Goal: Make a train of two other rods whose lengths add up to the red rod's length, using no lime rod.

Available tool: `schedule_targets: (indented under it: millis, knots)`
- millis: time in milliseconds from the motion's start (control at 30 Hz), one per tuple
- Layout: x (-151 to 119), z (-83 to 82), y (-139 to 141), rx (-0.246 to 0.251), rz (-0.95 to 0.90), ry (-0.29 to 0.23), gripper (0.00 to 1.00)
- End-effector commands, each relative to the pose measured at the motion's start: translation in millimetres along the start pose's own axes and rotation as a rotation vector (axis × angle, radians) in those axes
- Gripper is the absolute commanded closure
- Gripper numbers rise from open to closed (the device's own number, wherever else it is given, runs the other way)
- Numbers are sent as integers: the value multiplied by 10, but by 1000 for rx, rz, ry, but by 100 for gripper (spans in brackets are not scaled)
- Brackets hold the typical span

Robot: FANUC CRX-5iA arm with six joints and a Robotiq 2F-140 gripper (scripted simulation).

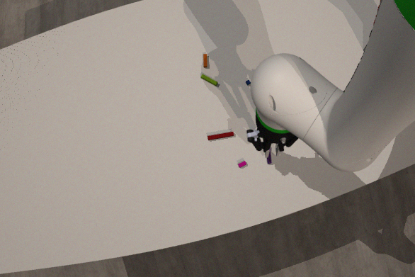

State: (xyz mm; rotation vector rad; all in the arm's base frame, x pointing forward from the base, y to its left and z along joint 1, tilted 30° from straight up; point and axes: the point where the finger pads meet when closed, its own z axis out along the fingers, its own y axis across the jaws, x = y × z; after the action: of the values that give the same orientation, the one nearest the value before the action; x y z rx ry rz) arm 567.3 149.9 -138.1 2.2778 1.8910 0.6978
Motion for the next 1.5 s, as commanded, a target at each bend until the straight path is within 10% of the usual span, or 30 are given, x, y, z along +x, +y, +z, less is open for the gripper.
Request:
schedule_targets:
  millis: [0, 1467]
  knots:
    - [-2, 45, 3, -117, 0, -109, 85]
    - [-11, 142, 14, -117, 0, -109, 85]
